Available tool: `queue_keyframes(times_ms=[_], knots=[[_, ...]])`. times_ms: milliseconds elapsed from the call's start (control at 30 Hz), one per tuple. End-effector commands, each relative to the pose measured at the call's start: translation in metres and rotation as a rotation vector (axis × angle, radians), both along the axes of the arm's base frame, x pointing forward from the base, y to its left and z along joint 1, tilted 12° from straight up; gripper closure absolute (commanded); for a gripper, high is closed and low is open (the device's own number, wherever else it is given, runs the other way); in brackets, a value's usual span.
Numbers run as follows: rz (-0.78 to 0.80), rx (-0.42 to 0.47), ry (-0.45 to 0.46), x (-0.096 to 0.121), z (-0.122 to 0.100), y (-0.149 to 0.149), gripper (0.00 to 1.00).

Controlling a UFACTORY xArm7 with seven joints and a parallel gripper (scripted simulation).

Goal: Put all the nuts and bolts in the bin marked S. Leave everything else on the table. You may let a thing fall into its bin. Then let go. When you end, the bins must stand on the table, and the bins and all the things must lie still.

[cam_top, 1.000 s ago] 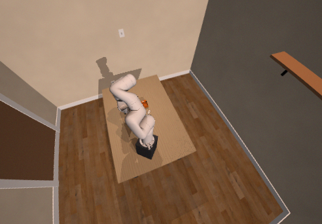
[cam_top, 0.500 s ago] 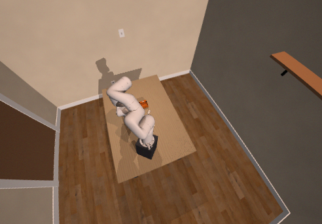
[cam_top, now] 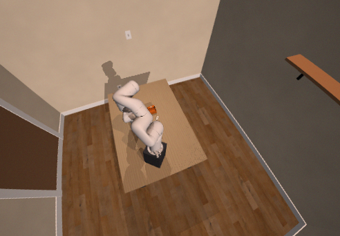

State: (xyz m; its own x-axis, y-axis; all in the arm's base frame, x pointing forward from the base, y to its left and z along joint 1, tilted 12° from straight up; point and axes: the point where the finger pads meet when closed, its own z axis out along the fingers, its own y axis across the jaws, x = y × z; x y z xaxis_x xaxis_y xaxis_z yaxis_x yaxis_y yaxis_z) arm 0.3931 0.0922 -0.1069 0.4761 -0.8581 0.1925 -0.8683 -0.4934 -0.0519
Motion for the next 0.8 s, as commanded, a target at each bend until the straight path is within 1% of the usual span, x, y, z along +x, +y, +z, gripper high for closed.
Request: queue_keyframes(times_ms=[0,700,767], knots=[[0.001,0.001,-0.003,0.0011,0.0008,0.0006,0.67],[0.001,0.001,-0.003,0.0014,0.0009,0.0003,0.67],[0.001,0.001,-0.003,0.0026,-0.0069,-0.0008,0.67]])
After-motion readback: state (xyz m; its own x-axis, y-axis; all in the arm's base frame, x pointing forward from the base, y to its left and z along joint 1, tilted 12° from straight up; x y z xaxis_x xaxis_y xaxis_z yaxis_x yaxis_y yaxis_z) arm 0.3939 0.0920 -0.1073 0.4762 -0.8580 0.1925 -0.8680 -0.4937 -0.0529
